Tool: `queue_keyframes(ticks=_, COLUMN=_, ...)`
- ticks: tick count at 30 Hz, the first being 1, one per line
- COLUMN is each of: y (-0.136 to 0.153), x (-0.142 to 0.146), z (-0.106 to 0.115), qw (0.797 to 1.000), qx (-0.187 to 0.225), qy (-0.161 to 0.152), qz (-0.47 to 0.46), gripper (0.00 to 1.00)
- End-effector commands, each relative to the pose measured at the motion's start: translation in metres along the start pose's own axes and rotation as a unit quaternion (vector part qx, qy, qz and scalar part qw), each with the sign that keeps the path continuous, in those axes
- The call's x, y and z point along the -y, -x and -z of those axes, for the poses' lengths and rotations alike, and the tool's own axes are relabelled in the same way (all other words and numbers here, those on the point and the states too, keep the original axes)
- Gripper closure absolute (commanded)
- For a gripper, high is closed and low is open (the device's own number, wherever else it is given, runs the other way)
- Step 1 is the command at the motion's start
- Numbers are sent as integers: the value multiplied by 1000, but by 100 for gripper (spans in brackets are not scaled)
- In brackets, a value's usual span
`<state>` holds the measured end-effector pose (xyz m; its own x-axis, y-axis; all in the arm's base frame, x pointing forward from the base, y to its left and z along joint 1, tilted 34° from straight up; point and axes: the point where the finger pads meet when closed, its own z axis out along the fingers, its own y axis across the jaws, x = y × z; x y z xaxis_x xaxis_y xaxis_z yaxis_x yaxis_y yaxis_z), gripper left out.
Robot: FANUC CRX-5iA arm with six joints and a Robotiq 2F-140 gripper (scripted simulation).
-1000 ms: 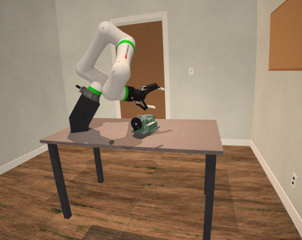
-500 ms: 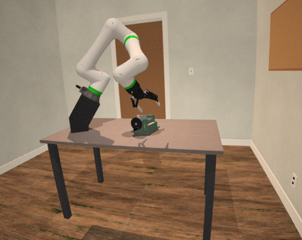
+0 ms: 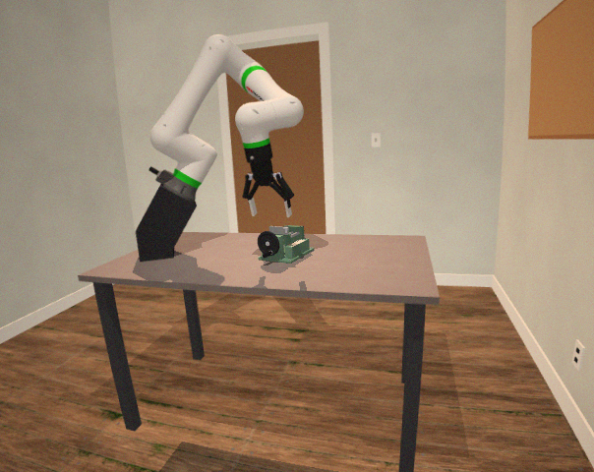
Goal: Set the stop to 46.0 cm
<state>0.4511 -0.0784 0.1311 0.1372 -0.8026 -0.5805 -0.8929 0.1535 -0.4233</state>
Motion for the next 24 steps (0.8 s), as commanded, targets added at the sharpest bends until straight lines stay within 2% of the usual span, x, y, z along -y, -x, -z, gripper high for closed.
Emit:
queue_keyframes(ticks=1, y=-18, x=-11, z=17, qw=996, qx=-84, qy=9, qz=-26, gripper=0)
queue_keyframes(ticks=2, y=-18, x=-11, z=17, qw=996, qx=-84, qy=9, qz=-26, gripper=0)
queue_keyframes(ticks=4, y=-27, x=-12, z=30, qw=992, qx=-119, qy=2, qz=-32, gripper=0)
queue_keyframes(ticks=6, y=-31, x=-12, z=36, qw=990, qx=-134, qy=-3, qz=-35, gripper=0)
queue_keyframes(ticks=21, y=-31, x=-11, z=37, qw=990, qx=-136, qy=-3, qz=-35, gripper=0)
queue_keyframes(ticks=22, y=-31, x=-11, z=36, qw=990, qx=-135, qy=-3, qz=-35, gripper=67)
queue_keyframes(ticks=24, y=-27, x=-9, z=35, qw=991, qx=-133, qy=-2, qz=-35, gripper=67)
